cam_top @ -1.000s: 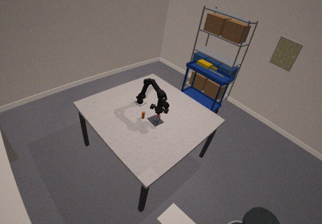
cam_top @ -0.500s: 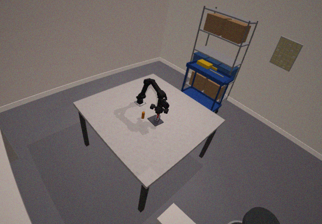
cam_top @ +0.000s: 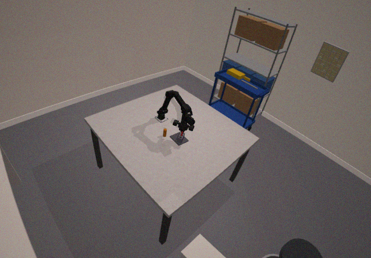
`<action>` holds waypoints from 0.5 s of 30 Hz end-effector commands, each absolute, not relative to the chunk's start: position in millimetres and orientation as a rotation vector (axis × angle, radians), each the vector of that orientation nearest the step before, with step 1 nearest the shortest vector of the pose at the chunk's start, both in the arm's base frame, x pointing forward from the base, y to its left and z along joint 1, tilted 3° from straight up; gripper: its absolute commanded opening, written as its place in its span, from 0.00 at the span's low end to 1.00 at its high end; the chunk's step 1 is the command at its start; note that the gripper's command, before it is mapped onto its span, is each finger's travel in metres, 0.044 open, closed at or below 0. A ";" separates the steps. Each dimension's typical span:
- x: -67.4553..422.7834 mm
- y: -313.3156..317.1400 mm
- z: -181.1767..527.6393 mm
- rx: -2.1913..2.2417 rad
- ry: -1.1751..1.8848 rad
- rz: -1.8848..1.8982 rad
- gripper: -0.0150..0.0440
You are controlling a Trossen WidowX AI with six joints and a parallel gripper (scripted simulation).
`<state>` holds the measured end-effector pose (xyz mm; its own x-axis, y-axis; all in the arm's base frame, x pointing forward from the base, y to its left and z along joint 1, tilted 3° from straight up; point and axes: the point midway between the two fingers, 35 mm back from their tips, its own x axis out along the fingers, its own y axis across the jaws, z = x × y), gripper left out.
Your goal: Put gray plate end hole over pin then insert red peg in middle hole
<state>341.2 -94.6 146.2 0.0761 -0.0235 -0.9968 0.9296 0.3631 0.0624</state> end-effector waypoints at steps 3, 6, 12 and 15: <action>341.3 -94.7 146.5 0.940 1.284 -0.902 0.51; 341.3 -94.7 146.5 0.940 1.284 -0.902 0.51; 341.2 -94.6 147.0 0.940 1.284 -0.901 0.51; 341.1 -94.6 149.0 0.941 1.285 -0.900 0.51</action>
